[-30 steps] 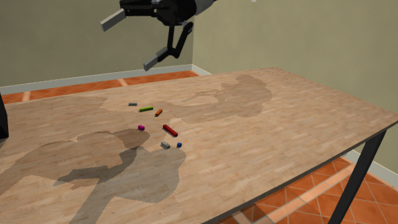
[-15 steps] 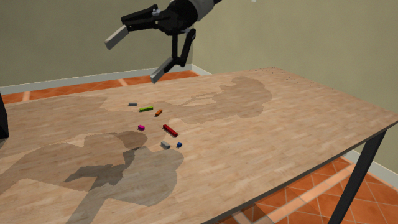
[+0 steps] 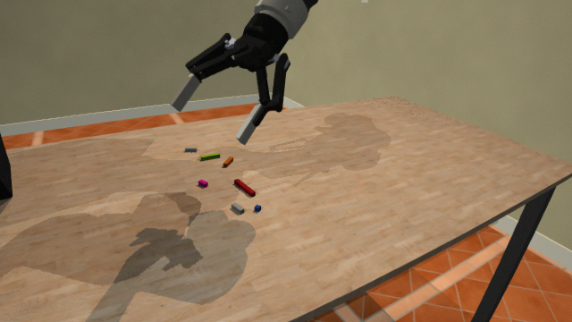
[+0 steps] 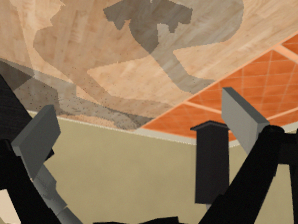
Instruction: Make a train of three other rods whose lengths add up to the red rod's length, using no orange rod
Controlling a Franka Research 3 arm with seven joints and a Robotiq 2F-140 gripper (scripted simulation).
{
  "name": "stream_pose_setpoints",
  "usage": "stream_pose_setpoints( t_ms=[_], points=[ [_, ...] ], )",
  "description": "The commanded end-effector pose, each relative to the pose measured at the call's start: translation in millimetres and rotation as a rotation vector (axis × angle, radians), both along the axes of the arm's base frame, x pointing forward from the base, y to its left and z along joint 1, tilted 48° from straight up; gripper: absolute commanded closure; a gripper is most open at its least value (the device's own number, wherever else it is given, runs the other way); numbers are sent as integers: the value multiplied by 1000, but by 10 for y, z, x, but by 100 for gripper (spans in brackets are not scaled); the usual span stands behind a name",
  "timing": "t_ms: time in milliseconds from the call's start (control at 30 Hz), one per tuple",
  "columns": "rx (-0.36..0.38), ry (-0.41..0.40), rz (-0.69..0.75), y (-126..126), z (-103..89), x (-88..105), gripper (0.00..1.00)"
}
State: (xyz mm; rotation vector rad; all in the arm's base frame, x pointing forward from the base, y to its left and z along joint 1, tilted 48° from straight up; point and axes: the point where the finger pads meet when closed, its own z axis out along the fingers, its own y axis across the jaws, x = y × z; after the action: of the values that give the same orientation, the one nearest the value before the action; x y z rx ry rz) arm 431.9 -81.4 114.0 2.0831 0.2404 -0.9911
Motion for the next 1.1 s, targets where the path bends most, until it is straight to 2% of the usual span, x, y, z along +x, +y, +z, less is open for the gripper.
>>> stream_pose_setpoints(
  t_ms=[0, 200, 267, 300, 400, 467, 533, 633, 700, 733, 833, 867, 1067],
  points=[
    [-50, -158, 24, -91, -125, 200, 0],
    [-75, -263, 64, -224, -199, 346, 0],
    [-75, -263, 64, -224, -199, 346, 0],
    [-82, -309, 82, -275, -231, 409, 0],
    [-87, -360, 101, -326, -266, 478, 0],
    [-88, -366, 103, -331, -270, 485, 0],
    [-90, -425, 126, -379, -312, 562, 0],
    [-88, -475, 144, -412, -349, 625, 0],
    [-88, -476, 145, -413, -350, 626, 0],
    [-84, -521, 161, -436, -385, 680, 0],
    [-82, -537, 167, -442, -398, 699, 0],
    [-75, -576, 180, -454, -431, 741, 0],
    [-50, -665, 209, -458, -511, 826, 0]
  ],
)
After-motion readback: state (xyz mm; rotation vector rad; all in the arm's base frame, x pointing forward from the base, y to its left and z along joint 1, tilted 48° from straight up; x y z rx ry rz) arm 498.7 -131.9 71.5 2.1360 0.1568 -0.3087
